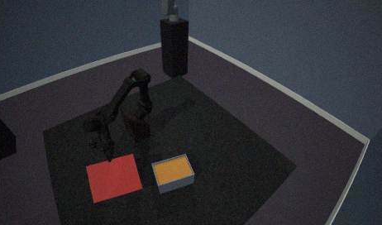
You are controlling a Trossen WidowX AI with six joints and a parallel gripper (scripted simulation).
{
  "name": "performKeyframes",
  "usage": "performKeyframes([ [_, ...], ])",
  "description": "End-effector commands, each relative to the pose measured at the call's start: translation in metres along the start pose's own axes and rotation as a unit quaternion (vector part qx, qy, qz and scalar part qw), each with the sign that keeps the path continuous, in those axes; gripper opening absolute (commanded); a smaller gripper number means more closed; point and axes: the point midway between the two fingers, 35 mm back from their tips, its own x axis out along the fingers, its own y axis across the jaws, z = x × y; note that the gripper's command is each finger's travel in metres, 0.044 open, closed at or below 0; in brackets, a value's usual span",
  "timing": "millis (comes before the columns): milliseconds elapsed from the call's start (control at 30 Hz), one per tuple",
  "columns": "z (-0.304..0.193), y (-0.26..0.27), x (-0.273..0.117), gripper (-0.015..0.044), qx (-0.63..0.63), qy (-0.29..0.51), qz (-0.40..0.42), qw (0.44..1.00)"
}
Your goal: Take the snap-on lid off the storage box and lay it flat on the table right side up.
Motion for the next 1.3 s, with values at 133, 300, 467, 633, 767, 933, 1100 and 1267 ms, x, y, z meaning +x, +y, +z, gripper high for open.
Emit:
performKeyframes([
  [133,-0.001,-0.006,0.005,0.0000,0.003,0.004,0.003,1.000],
  [300,-0.001,-0.009,0.007,0.0000,0.003,0.004,0.003,1.000],
  [467,-0.001,-0.012,0.010,0.0000,0.003,0.004,0.003,1.000],
  [633,-0.002,-0.015,0.013,0.0000,0.003,0.004,0.003,1.000],
  [767,-0.002,-0.017,0.015,0.0000,0.003,0.004,0.003,1.000],
  [933,-0.002,-0.020,0.017,0.0000,0.003,0.004,0.003,1.000],
  [1100,-0.002,-0.023,0.020,0.0000,0.003,0.004,0.003,1.000],
  [1267,-0.002,-0.027,0.022,0.0000,0.003,0.004,0.003,1.000],
])
